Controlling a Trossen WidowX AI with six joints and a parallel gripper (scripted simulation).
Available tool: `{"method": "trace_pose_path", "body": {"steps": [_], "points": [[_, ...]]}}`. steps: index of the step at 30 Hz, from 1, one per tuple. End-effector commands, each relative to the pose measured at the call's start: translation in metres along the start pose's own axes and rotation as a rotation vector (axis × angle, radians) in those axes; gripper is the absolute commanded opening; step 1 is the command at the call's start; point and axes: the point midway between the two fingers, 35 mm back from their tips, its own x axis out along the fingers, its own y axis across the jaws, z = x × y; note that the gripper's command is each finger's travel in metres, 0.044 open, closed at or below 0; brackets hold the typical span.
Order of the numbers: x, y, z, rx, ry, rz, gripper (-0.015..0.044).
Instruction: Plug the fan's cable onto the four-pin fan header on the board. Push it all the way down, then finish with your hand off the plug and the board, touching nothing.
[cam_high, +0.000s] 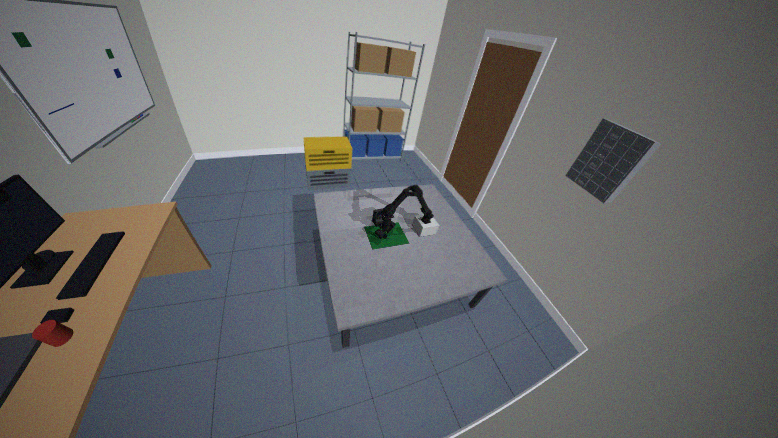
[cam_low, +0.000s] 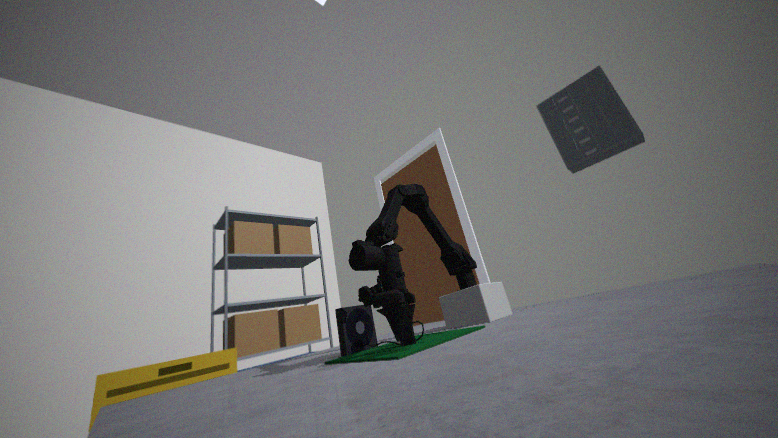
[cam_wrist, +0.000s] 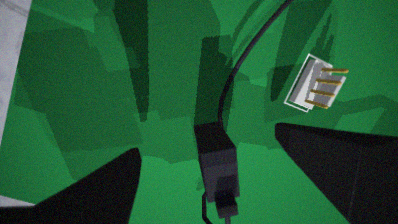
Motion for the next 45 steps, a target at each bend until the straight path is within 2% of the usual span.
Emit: {"method": "trace_pose_path", "body": {"steps": [1, 18, 21, 24, 26, 32, 45], "points": [[0.004, -0.001, -0.001, -0.005, 0.003, -0.001, 0.044], [0.001, 0.0, 0.0, 0.0, 0.001, -0.001, 0.0], [-0.002, 0.0, 0.0, 0.0, 0.001, -0.001, 0.0], [-0.037, 0.0, 0.0, -0.004, 0.003, 0.0, 0.0], [-0.049, 0.0, 0.0, -0.005, 0.003, 0.0, 0.0], [-0.047, -0.001, 0.0, -0.028, 0.003, 0.0, 0.0], [-0.047, -0.014, 0.006, -0.473, 0.003, -0.001, 0.0]]}}
